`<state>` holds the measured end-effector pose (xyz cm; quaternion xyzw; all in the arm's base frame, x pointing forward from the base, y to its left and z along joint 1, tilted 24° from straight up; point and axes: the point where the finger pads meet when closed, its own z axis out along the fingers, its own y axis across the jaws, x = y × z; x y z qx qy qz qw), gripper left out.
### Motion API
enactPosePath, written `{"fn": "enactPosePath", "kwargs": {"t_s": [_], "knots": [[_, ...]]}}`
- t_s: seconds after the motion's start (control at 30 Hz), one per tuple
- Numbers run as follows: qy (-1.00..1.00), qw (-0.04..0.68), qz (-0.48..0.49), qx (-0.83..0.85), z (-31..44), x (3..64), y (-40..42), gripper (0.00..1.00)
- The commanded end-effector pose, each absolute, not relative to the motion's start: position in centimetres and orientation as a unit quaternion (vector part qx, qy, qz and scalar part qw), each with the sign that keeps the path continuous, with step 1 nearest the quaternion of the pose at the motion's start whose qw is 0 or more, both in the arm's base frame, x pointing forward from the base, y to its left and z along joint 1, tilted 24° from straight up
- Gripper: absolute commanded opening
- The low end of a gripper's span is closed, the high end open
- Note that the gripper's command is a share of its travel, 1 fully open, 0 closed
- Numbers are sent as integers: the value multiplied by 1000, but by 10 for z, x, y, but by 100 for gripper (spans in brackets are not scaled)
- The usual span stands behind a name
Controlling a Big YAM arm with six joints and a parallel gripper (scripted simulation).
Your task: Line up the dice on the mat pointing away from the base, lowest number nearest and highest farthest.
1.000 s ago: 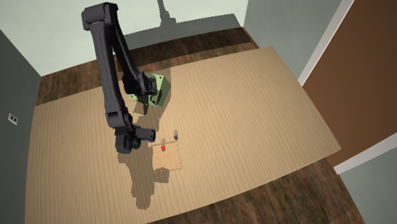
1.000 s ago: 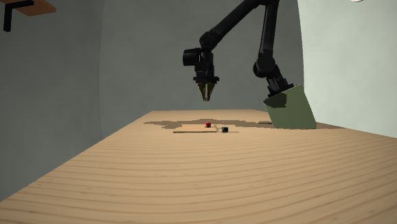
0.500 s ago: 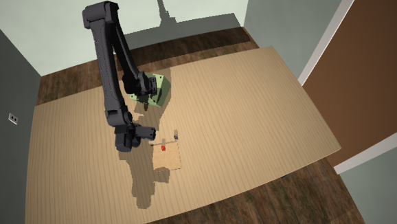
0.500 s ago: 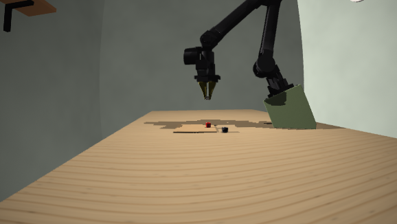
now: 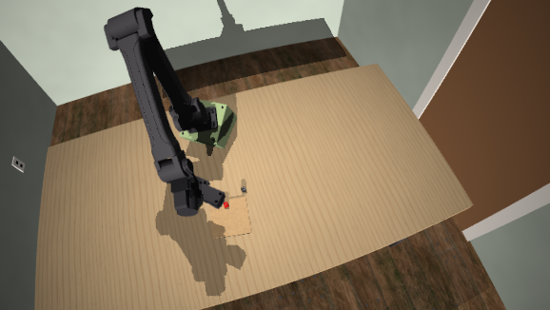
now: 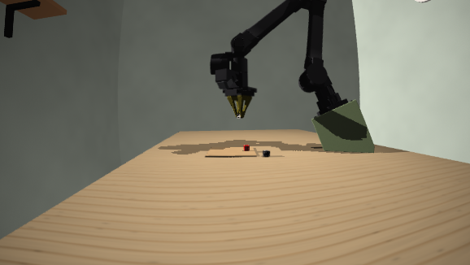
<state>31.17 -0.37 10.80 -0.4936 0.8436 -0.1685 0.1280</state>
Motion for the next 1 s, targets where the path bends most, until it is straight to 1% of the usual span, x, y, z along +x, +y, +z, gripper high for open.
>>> {"fn": "enactPosePath", "kwargs": {"t_s": [0.0, 0.33, 0.43, 0.5, 0.73, 0.83, 0.97], "knots": [[880, 157, -156, -419, 126, 329, 13, 11], [935, 181, -128, -277, 126, 339, 46, 11], [937, 182, -127, -271, 126, 339, 47, 11], [951, 189, -117, -217, 126, 342, 60, 11], [967, 202, -98, -124, 126, 346, 82, 11], [971, 195, -95, -104, 117, 340, 85, 11], [970, 205, -92, -99, 124, 342, 86, 11]]}}
